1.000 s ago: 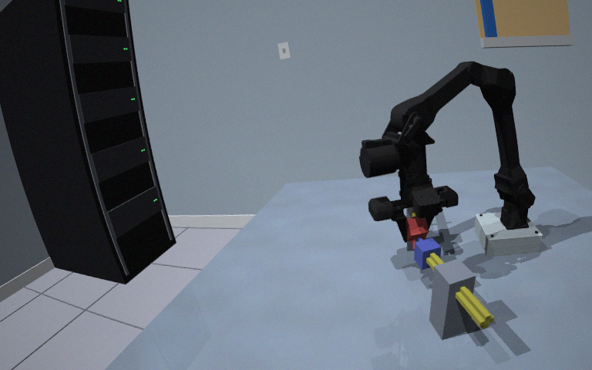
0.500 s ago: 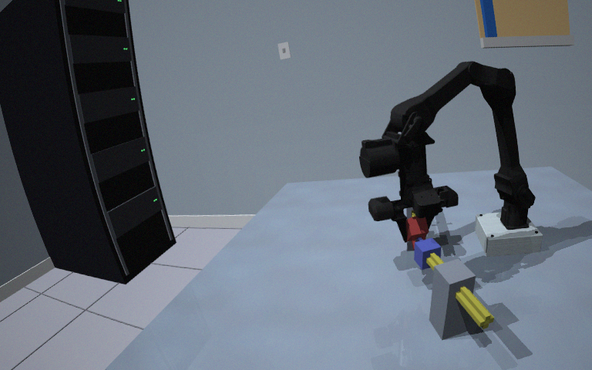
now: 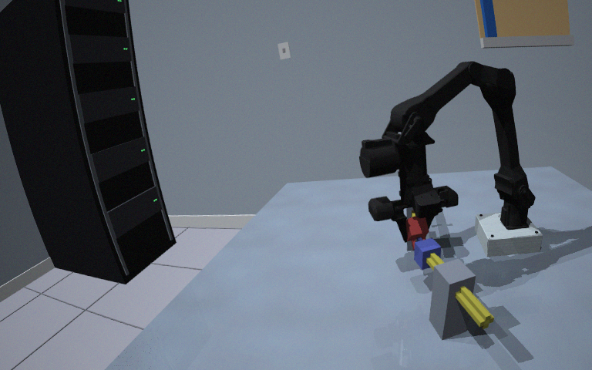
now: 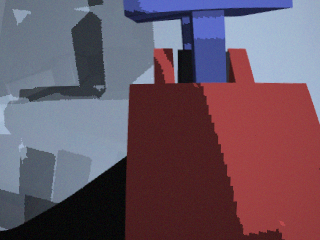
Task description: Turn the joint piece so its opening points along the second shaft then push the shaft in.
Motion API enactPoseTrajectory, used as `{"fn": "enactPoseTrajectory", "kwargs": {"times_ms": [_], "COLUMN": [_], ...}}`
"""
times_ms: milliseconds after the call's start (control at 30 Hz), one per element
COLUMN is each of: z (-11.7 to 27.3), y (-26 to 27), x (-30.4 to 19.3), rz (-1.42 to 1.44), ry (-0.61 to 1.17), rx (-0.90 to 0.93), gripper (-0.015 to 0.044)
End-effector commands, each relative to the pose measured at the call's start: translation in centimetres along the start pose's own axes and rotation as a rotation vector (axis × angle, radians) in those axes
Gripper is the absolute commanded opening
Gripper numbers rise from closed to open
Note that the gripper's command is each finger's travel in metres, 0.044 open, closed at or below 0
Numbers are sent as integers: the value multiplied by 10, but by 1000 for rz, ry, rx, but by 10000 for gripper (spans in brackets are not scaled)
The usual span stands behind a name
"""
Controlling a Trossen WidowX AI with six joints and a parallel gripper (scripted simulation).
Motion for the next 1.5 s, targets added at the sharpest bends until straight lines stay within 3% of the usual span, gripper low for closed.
{"fn": "enactPoseTrajectory", "kwargs": {"times_ms": [0,467,533,700,900,1100,1467], "z": [-1,-1,0,0,0,-1,-9], "y": [0,0,0,0,0,0,-1], "x": [0,0,0,0,0,-1,-21], "rz": [-4,-4,0,0,0,-5,-79], "ry": [-2,-2,0,0,0,-12,-206], "rx": [0,0,0,0,0,3,38], "gripper": [182,182,147,147,0,0,0]}}
Point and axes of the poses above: the point midway between the two fingers, 35 mm back from their tips, its own z axis back along the fingers, its own y axis across the jaws, x = y × z, the point moved 7 cm from there along z, back along the fingers, and after that the axes turned 13 degrees about -z, right-handed, at the moved point
